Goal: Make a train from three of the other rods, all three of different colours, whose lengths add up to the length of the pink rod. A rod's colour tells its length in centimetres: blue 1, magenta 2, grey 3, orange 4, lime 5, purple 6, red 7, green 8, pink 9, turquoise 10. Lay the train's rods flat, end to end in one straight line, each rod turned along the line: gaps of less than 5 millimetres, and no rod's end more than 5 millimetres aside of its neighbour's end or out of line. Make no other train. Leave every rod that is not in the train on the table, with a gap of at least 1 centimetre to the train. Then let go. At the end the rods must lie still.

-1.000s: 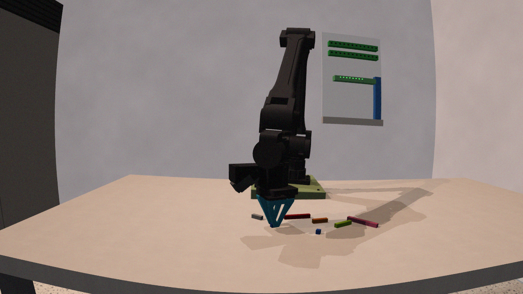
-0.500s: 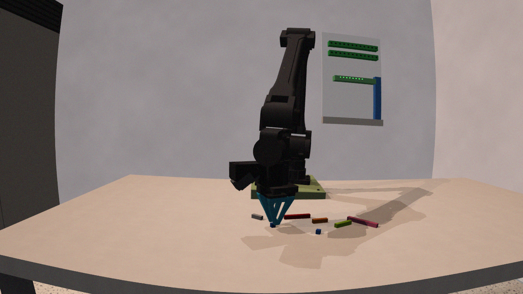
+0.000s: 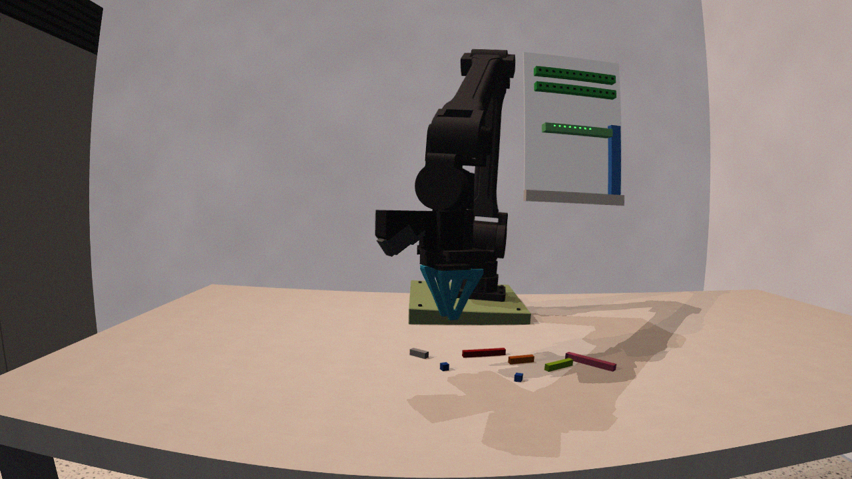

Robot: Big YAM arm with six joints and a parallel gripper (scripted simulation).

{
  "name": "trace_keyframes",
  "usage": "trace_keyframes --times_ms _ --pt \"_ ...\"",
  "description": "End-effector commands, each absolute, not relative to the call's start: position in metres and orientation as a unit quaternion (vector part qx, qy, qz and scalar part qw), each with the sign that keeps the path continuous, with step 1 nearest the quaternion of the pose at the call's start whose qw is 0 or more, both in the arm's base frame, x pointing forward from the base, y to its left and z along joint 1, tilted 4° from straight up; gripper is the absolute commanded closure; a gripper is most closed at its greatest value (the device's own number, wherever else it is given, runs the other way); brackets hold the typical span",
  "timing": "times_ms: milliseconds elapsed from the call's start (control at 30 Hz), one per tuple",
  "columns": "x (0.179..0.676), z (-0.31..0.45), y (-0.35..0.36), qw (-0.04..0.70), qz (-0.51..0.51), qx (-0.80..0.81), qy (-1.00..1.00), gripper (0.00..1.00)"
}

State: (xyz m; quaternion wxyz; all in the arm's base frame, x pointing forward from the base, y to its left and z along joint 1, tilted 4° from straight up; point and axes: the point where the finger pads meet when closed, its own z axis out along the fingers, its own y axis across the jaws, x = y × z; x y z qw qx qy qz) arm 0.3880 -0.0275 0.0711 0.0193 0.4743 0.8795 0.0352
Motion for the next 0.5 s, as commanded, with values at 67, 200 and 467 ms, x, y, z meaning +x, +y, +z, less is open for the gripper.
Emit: trace_keyframes --times_ms 67,200,467 --pt "0.409 0.093 -0.036 0.031 0.037 0.475 0.879 0.77" --pt "0.409 0.113 -0.034 0.046 0.044 0.472 0.879 0.77" --pt "0.408 0.101 -0.034 0.037 0.04 0.473 0.879 0.0"
